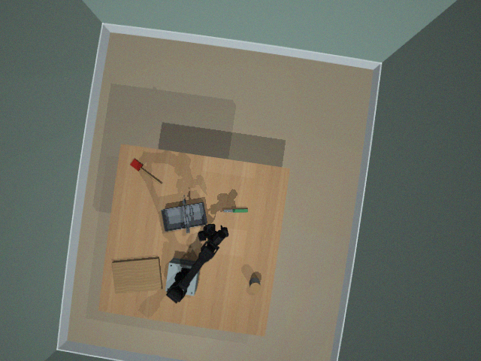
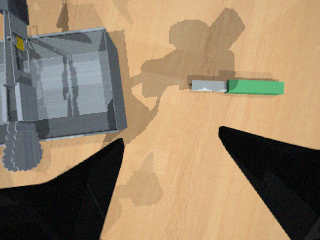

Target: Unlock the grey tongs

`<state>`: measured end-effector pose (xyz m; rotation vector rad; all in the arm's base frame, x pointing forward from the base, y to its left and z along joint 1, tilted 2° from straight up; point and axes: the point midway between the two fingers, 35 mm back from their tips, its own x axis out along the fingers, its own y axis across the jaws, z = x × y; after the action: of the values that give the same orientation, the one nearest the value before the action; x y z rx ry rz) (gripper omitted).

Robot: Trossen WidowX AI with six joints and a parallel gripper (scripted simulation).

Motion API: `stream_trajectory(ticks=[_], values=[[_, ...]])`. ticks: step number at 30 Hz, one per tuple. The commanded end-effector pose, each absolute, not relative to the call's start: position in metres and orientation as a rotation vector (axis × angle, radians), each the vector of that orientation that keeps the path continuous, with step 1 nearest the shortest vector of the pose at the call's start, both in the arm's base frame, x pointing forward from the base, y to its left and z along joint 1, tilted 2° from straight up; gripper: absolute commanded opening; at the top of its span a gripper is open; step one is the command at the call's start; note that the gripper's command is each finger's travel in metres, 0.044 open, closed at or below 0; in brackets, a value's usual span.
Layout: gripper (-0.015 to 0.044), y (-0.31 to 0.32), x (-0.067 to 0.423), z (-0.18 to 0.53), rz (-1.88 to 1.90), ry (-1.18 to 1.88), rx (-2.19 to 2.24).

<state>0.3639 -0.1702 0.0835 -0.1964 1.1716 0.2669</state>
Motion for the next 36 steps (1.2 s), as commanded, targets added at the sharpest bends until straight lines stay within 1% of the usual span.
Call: stream_trajectory(ticks=[1, 9, 14, 16, 23, 36], values=[[0.044, -0.134, 0.378, 0.079, 0.269, 1.241, -0.176], [0.044, -0.04, 0.391, 0.068, 0.264, 1.398, -0.164], [0.044, 0.017, 0.385, 0.06, 0.265, 1.48, -0.197], [0.044, 0.031, 0.38, 0.056, 0.255, 1.527, -0.215], [0.044, 0.041, 0.377, 0.055, 0.254, 1.534, -0.218], [0.044, 0.042, 0.378, 0.046, 0.254, 1.534, -0.218]])
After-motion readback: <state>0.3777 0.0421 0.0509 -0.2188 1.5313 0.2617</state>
